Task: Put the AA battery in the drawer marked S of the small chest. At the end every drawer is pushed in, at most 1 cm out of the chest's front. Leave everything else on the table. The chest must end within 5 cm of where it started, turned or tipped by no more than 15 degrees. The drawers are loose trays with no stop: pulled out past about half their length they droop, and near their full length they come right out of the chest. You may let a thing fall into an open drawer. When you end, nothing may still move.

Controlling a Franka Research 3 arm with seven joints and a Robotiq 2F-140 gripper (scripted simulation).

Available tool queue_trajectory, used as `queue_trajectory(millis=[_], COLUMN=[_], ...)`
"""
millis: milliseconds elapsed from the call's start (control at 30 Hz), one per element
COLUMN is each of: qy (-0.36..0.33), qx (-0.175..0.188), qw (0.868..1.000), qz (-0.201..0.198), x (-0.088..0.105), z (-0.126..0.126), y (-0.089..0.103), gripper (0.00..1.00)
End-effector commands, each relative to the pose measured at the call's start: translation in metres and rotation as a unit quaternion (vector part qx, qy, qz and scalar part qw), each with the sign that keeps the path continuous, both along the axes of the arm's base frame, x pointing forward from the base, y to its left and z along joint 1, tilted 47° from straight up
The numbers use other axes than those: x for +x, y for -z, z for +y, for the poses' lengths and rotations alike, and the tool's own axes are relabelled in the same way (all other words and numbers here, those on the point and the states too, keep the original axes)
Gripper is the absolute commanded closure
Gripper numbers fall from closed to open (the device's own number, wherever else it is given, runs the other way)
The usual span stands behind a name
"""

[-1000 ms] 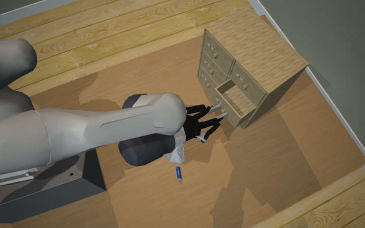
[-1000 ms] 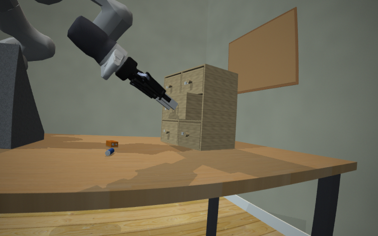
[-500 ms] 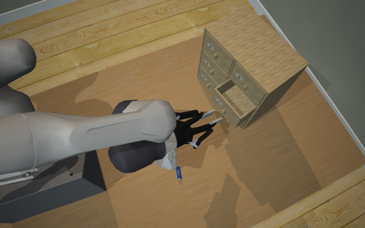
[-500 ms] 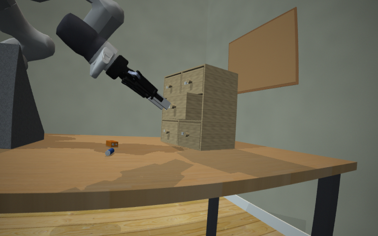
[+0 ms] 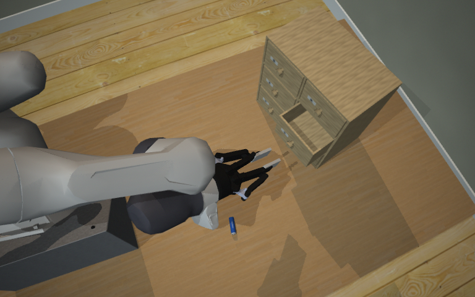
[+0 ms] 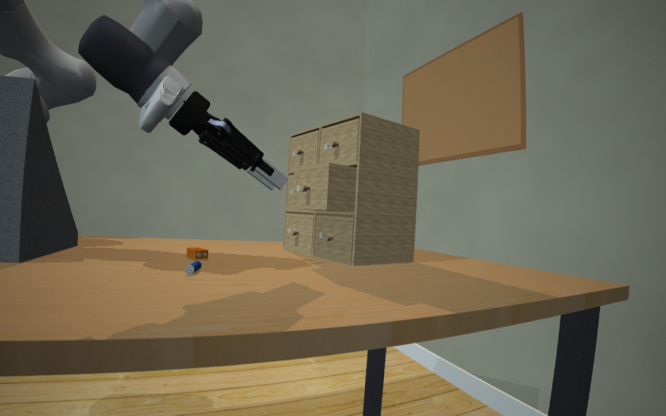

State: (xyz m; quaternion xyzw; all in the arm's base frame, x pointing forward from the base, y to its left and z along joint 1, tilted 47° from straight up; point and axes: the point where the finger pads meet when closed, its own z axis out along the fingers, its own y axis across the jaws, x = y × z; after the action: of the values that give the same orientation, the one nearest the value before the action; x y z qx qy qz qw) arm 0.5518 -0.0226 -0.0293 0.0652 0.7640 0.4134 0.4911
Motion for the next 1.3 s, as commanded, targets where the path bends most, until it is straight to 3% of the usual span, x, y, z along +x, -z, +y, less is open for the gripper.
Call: queue_trajectory(millis=[0,233,767,1267], qy=[-0.001,-0.001,-0.009,-0.063], qx=[0.003,0.003,-0.001,-0.025], qw=[1.000,1.000,1.000,0.996], qz=[-0.004,-0.004,0.004,0.054], x=[-0.009,-0.036,-0.040,-0.053], z=[-0.005,-0.020,-0.023,-0.038], y=[-0.003,-0.005,-0.006,-0.013], gripper=[0.80,0.80,0.80,0.80])
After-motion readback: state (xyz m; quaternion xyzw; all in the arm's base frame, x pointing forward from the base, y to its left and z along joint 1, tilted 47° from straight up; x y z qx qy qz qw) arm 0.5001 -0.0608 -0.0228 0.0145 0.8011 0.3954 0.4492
